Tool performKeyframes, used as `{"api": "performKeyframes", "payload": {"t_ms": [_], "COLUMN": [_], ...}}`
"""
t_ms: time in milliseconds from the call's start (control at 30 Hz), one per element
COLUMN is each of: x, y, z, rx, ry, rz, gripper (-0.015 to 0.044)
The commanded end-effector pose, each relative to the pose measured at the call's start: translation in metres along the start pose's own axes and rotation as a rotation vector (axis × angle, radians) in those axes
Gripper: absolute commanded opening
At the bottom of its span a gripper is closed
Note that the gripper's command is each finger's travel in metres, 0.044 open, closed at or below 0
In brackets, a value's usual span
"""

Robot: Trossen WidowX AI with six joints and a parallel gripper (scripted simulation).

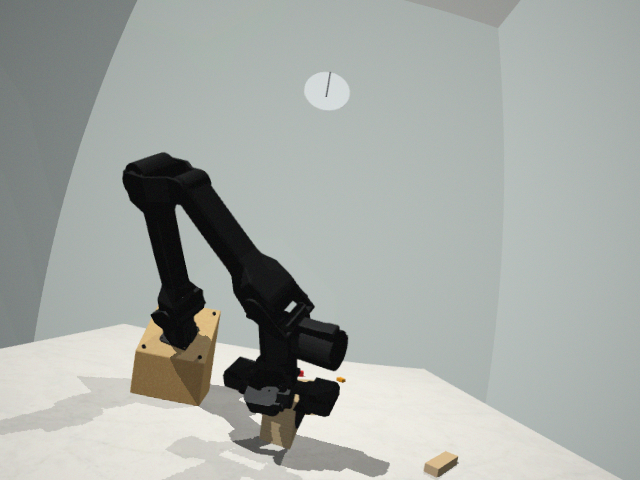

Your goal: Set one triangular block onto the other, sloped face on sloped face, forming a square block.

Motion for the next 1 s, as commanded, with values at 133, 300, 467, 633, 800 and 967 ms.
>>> {"api": "performKeyframes", "payload": {"t_ms": [133, 300, 467, 633, 800, 967], "x": [0.031, 0.049, 0.051, 0.051, 0.051, 0.051], "y": [-0.005, -0.008, -0.010, -0.010, -0.010, -0.010], "z": [0.007, 0.006, 0.003, 0.003, 0.003, 0.003], "rx": [0.050, 0.072, 0.059, 0.059, 0.059, 0.059], "ry": [0.212, 0.339, 0.355, 0.355, 0.355, 0.355], "rz": [0.006, 0.008, 0.006, 0.006, 0.006, 0.006], "gripper": [0.0000, 0.0000, 0.0026, 0.0157, 0.0289, 0.0420]}}
Point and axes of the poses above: the point midway between the two fingers, 35 mm back from their tips, its own z axis back along the fingers, its own y axis across the jaws, x = y × z, the point moved 8 cm from there along z, back along the fingers, and after that the axes turned 10 degrees about z, right-handed, at the moved point
